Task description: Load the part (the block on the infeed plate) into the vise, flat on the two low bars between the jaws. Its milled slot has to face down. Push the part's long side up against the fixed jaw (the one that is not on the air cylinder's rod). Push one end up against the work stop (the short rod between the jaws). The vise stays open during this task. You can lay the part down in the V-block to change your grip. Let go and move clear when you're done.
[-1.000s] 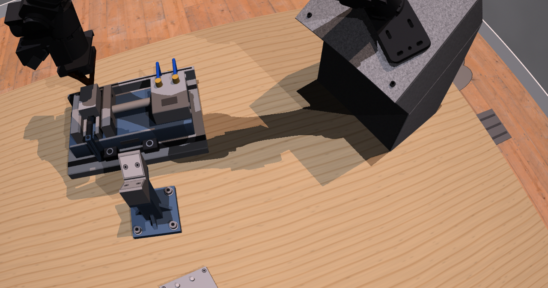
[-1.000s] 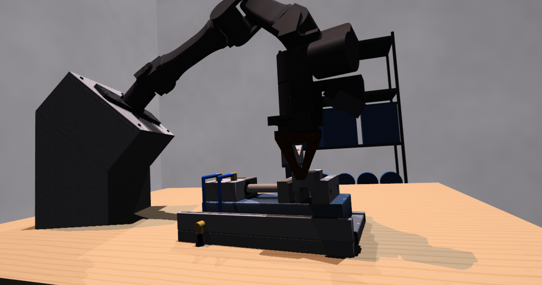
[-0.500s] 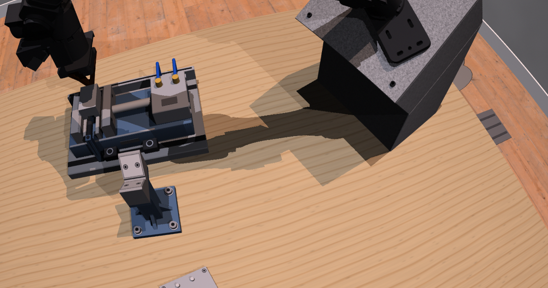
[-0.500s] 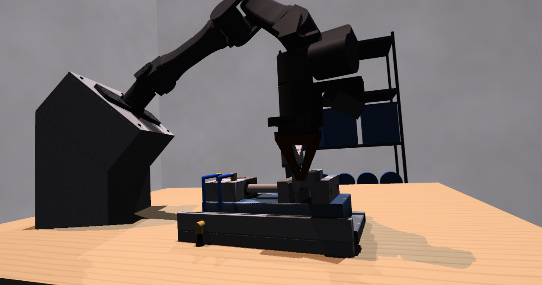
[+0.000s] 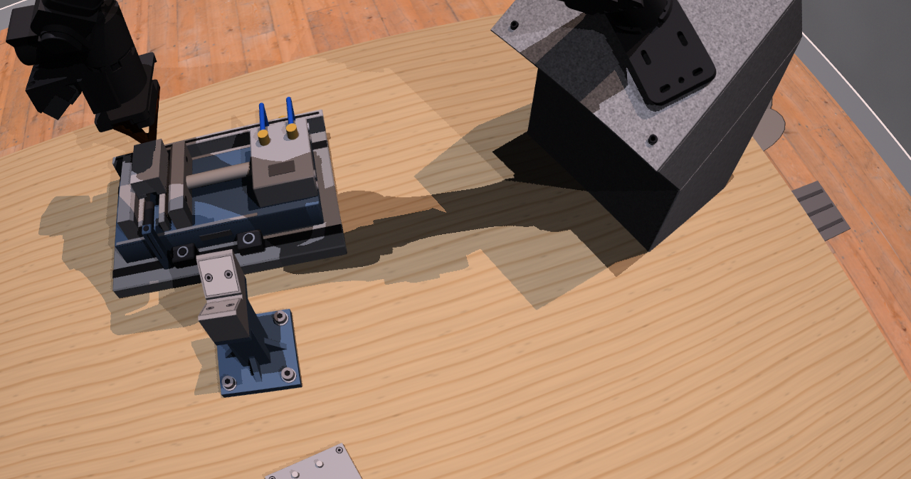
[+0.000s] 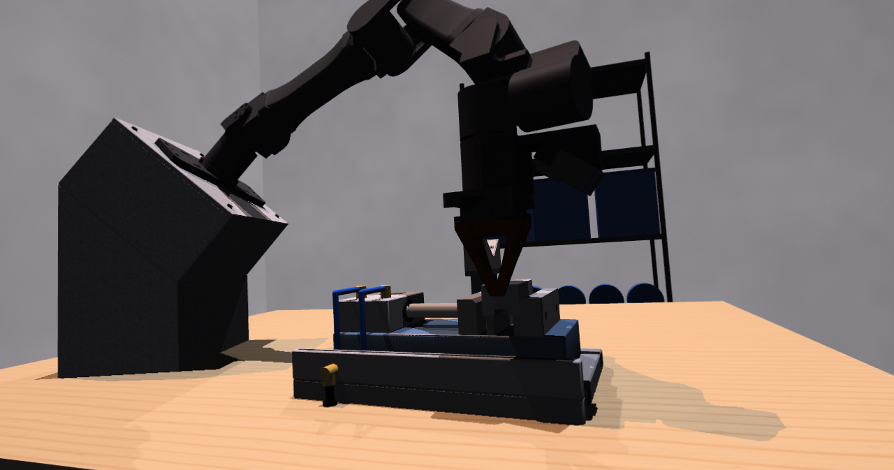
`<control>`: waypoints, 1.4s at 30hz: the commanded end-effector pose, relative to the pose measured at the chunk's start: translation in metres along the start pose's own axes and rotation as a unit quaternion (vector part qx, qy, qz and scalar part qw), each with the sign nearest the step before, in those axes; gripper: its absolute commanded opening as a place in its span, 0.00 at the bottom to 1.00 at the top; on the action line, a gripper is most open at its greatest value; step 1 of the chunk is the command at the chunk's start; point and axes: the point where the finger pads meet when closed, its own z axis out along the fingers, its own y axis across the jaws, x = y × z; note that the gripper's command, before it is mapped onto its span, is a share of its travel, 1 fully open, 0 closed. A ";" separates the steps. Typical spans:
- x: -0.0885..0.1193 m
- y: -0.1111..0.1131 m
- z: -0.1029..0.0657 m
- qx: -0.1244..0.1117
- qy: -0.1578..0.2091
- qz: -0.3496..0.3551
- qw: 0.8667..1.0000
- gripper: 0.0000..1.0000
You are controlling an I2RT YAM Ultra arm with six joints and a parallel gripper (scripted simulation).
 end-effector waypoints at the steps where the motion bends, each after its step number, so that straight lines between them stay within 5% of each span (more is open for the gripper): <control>1: -0.011 0.004 -0.016 0.007 -0.019 -0.004 1.000 0.00; 42: -0.008 0.019 -0.013 -0.001 -0.014 -0.003 1.000 0.00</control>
